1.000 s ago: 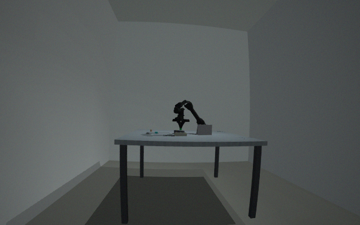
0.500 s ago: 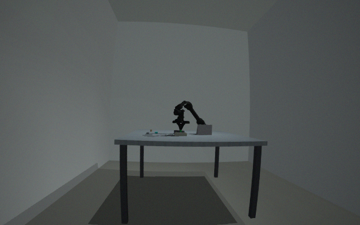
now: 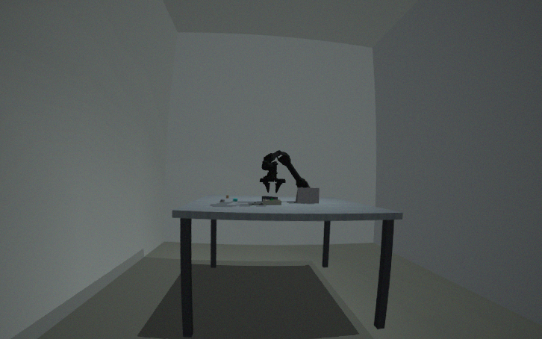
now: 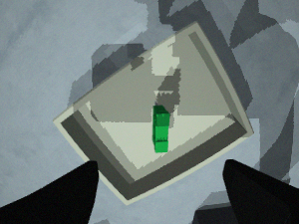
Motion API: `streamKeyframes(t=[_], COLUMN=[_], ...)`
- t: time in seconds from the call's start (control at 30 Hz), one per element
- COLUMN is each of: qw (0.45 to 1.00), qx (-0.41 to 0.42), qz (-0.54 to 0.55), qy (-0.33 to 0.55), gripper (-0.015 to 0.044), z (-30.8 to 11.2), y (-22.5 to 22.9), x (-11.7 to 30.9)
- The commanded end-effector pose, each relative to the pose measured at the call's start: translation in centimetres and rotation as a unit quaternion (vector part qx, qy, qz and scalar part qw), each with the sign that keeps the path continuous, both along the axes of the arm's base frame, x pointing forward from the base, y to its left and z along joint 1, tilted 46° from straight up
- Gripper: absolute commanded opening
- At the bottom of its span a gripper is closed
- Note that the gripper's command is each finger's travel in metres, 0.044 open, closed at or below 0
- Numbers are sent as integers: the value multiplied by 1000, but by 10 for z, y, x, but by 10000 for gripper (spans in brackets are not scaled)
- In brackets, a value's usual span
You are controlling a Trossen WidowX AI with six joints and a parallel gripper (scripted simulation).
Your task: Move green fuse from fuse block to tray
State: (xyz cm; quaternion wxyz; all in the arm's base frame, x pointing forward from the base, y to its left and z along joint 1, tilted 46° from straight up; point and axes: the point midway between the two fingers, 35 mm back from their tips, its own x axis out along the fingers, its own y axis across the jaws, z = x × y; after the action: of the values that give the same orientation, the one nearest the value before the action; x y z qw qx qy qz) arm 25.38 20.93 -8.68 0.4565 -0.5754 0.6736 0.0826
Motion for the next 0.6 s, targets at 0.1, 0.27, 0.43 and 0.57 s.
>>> streamKeyframes(t=[0.1, 0.27, 0.43, 0.57], qw=[1000, 1000, 1000, 1000], qx=[4, 3, 3, 3], qz=[0, 3, 3, 3], qy=[-2, -2, -2, -2], gripper=[330, 330, 330, 330], z=[9, 8, 8, 8], y=[10, 9, 9, 9], x=[-1, -1, -1, -1])
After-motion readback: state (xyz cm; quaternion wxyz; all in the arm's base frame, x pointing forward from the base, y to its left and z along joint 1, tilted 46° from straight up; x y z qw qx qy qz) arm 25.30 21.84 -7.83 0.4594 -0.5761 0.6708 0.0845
